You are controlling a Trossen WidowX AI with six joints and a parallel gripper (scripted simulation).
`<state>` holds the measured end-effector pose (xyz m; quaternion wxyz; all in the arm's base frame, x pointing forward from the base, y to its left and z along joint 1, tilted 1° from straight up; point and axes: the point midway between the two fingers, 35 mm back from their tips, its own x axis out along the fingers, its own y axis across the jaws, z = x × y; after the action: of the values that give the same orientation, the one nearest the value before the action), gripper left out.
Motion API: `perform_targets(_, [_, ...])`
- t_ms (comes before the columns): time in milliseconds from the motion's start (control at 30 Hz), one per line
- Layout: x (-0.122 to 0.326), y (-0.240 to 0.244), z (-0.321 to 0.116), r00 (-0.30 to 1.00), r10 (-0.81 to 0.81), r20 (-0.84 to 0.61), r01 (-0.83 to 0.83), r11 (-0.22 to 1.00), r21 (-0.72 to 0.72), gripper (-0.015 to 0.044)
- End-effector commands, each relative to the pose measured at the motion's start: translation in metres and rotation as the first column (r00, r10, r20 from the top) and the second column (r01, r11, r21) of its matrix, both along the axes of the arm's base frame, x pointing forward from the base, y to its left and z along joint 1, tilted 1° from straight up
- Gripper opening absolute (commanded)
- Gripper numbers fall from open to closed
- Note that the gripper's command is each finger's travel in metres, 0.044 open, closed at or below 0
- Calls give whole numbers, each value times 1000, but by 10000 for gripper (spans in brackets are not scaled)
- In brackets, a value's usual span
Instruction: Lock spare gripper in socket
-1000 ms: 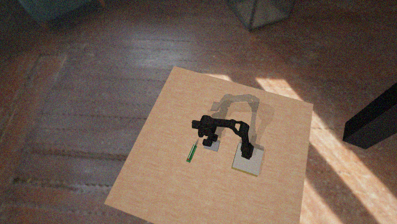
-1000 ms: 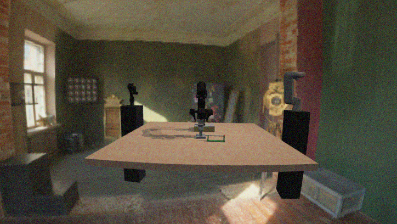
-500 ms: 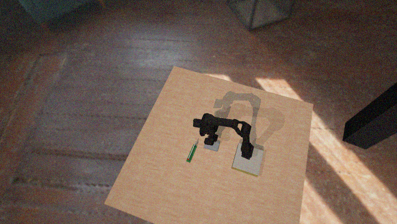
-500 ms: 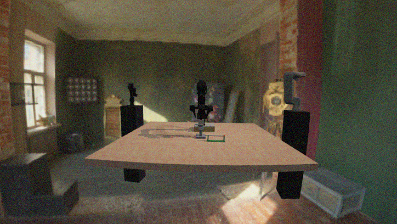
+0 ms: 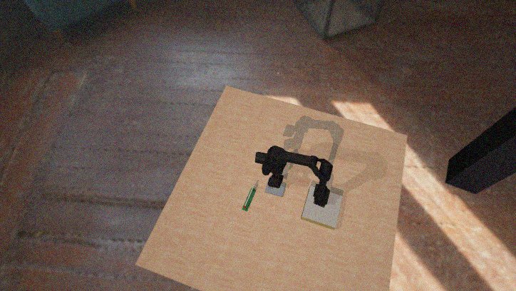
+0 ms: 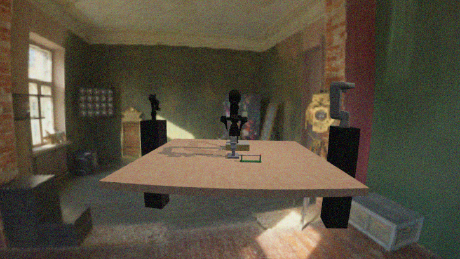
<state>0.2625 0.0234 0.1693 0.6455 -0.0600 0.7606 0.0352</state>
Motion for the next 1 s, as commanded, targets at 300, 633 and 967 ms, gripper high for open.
perform_targets(300, [-4, 0, 23, 996, 5, 94, -6, 1000, 10, 440])
perform_targets(633, [-6, 0, 41, 986, 6, 166, -9, 1000, 17, 440])
perform_targets(967, [-7, 0, 48, 980, 2, 199, -7, 1000, 21, 440])
